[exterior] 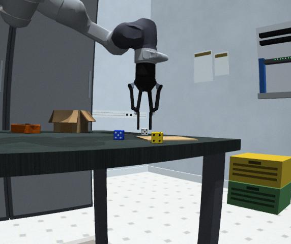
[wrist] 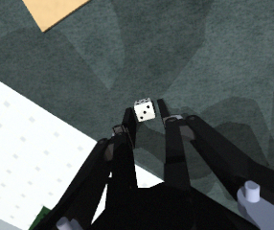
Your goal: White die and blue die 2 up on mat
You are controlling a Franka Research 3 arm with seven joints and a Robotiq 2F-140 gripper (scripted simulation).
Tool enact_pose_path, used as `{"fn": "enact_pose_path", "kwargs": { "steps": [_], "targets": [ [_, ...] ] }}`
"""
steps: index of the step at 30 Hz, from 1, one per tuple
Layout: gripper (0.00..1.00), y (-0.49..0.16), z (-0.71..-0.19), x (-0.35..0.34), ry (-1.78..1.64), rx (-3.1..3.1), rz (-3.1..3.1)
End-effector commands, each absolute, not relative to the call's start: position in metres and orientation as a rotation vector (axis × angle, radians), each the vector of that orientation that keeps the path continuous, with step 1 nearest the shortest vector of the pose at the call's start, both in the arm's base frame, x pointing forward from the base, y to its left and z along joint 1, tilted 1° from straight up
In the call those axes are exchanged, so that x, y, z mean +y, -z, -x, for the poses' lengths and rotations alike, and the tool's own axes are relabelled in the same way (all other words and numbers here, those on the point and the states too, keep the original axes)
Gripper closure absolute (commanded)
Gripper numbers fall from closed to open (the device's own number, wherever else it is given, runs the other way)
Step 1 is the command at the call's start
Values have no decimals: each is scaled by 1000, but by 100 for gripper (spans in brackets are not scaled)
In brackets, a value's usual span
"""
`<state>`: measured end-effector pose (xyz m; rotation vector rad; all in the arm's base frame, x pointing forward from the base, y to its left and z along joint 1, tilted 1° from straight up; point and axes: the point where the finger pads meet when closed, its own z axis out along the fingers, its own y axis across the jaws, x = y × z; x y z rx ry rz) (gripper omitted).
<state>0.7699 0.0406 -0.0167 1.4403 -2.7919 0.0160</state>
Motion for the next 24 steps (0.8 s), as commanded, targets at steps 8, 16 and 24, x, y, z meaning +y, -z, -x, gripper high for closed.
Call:
{"fn": "enact_pose_path", "kwargs": {
  "steps": [8, 16, 24],
  "targets": [
    [68, 31, -773, 41, -18, -2803, -1435],
    [68, 32, -773, 41, -18, -2803, -1435],
    [68, 32, -773, 41, -18, -2803, -1435]
  ]
}}
